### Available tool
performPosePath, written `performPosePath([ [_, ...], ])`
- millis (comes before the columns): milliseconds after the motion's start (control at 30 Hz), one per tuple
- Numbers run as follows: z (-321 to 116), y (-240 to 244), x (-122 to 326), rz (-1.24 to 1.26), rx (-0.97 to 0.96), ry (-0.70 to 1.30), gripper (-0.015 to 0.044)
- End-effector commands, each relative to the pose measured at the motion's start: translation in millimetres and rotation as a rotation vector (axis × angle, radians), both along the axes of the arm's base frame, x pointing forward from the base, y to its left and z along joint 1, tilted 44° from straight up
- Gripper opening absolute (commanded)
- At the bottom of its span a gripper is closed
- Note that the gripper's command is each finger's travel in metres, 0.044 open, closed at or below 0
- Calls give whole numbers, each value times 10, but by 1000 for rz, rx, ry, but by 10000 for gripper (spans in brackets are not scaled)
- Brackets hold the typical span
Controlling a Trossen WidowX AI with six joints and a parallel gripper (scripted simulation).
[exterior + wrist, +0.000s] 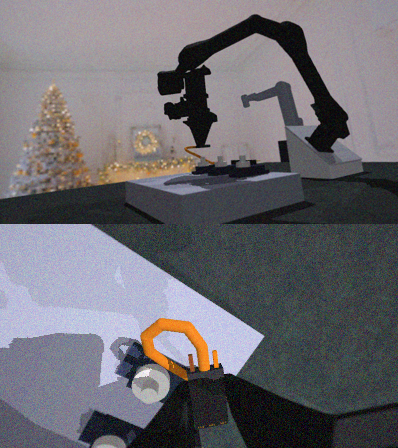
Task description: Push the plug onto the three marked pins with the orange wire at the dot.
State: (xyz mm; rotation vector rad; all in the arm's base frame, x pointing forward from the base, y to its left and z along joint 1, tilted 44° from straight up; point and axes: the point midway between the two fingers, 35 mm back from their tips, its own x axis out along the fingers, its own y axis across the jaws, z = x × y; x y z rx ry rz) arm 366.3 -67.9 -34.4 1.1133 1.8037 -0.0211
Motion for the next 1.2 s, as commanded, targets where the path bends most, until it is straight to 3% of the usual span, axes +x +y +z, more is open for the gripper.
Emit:
performPosePath([
  [0,89,39,-52,-91,-16,80,0],
  [1167,657,476,-729,-958,-134,879,0],
])
